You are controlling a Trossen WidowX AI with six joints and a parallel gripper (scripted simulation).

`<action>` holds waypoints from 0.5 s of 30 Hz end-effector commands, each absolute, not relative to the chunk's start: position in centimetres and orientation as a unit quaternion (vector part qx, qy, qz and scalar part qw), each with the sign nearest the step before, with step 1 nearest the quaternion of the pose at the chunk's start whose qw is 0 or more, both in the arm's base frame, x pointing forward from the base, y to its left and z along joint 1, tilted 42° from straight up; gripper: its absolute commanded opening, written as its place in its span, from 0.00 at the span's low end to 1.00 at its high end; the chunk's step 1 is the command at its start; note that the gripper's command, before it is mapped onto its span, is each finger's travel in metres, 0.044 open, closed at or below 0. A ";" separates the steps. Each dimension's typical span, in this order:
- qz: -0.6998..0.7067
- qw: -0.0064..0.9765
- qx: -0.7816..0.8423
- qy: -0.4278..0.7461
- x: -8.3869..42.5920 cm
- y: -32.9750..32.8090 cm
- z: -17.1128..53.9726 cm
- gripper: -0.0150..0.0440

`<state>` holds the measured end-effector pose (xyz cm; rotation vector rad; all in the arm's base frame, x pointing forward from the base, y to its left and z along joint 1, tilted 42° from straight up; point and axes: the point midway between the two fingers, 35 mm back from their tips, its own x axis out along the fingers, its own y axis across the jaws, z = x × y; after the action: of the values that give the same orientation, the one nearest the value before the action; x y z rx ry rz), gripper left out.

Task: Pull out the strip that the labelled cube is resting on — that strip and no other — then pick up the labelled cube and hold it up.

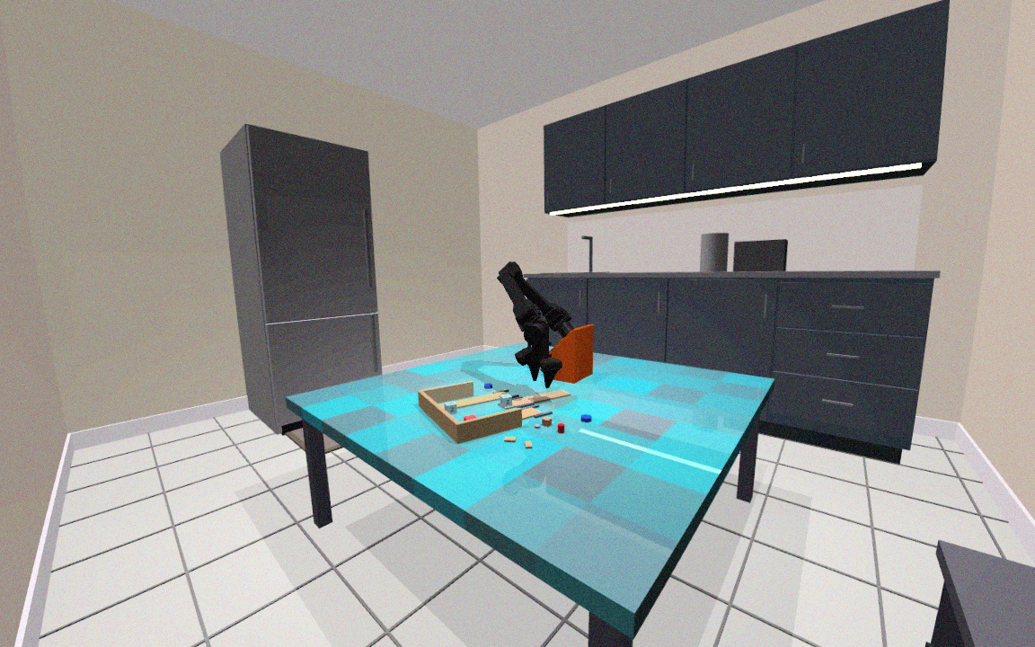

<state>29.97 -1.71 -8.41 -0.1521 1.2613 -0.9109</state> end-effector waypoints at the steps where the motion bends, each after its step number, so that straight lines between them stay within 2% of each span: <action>1: -0.411 0.711 -0.070 0.567 31.4 -2.0 -7.8 1.00; 15: -0.411 0.711 -0.069 0.566 36.0 -2.9 -5.9 1.00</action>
<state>34.96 -2.59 -6.34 -0.1495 1.2559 -0.9099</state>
